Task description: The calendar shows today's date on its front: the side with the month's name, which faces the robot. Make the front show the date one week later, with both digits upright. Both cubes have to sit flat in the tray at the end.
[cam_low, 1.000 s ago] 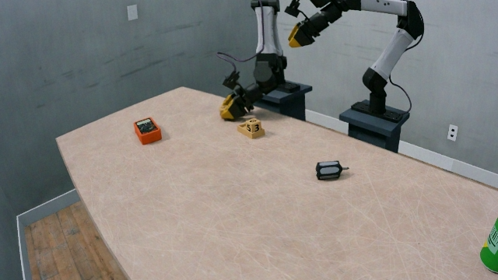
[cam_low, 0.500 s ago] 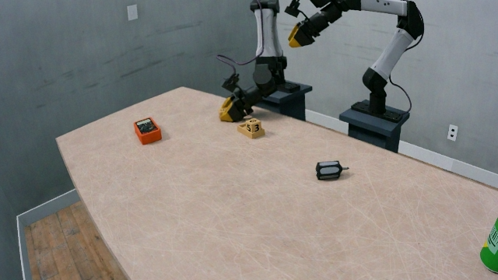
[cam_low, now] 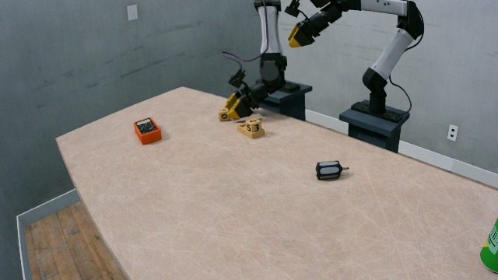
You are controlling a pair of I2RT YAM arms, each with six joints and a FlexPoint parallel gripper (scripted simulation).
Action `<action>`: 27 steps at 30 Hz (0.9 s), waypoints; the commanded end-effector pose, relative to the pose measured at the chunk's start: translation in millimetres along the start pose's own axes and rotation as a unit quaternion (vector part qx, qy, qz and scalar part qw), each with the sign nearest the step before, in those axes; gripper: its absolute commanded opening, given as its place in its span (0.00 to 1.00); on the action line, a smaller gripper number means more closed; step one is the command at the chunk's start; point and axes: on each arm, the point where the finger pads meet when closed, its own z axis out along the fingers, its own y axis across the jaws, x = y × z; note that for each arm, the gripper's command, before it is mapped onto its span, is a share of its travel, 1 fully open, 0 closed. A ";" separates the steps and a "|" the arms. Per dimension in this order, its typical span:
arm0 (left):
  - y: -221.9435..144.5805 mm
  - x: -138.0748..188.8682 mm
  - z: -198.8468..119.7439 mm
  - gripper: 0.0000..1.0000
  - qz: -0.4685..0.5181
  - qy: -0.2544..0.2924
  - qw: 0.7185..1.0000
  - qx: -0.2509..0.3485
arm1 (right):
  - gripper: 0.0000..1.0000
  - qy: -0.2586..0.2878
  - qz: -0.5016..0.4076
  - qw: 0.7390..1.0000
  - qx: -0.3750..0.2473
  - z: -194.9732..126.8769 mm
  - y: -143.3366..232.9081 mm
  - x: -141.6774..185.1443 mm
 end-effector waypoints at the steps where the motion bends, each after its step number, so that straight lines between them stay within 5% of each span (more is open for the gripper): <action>1: -0.5 -5.0 -2.2 1.00 0.000 -0.008 1.000 0.000 | 0.57 -0.015 0.030 0.999 0.002 -15.9 -1.4 -18.6; 11: -0.5 -5.0 -2.2 1.00 0.000 -0.008 1.000 0.000 | 0.57 -0.001 0.036 0.999 0.004 -58.6 -1.2 -21.1; 20: -0.5 -5.0 -2.2 1.00 0.000 -0.008 1.000 0.000 | 0.57 0.059 0.052 0.996 0.042 -20.2 -22.8 -40.7; 27: -0.5 -5.0 -2.2 1.00 0.000 -0.008 1.000 0.000 | 0.57 0.134 -0.047 0.989 0.048 5.8 -24.8 -44.4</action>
